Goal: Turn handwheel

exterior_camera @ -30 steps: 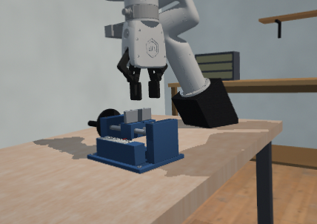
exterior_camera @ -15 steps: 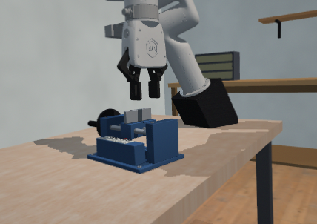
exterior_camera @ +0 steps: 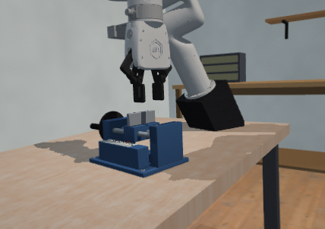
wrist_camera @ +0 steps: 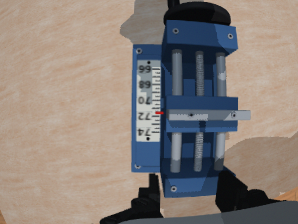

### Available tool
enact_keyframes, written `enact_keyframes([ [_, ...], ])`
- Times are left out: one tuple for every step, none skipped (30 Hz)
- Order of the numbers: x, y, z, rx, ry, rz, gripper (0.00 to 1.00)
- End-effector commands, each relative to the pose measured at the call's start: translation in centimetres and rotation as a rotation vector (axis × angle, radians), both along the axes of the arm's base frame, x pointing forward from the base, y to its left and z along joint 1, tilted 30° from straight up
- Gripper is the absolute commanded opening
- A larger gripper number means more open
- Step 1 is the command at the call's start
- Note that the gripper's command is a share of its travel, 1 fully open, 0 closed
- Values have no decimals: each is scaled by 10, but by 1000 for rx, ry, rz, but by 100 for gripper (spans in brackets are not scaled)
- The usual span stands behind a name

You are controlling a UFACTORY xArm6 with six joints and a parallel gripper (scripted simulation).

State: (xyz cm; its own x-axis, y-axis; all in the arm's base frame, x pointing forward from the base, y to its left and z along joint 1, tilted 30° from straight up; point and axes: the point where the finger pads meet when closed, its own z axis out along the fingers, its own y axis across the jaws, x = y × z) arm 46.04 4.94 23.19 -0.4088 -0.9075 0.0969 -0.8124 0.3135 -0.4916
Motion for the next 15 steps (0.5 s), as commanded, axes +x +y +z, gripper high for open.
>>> enact_keyframes([
  [1,1,2,1,-4,1,57],
  [1,1,2,1,-4,1,57],
  [1,1,2,1,-4,1,57],
  [1,1,2,1,-4,1,57],
  [1,0,2,1,-4,1,57],
  [1,0,2,1,-4,1,57],
  [0,-1,2,1,-4,1,57],
  [-1,-3,2,1,-4,1,57],
  [-2,-6,2,1,-4,1,57],
  [-4,-10,3,1,-4,1,57],
  [-6,-15,3,1,-4,1,57],
  [-6,-15,3,1,-4,1,57],
  [-6,-15,3,1,-4,1,57],
  [-9,-21,4,1,-4,1,57],
  [-12,-27,5,1,-4,1,57],
])
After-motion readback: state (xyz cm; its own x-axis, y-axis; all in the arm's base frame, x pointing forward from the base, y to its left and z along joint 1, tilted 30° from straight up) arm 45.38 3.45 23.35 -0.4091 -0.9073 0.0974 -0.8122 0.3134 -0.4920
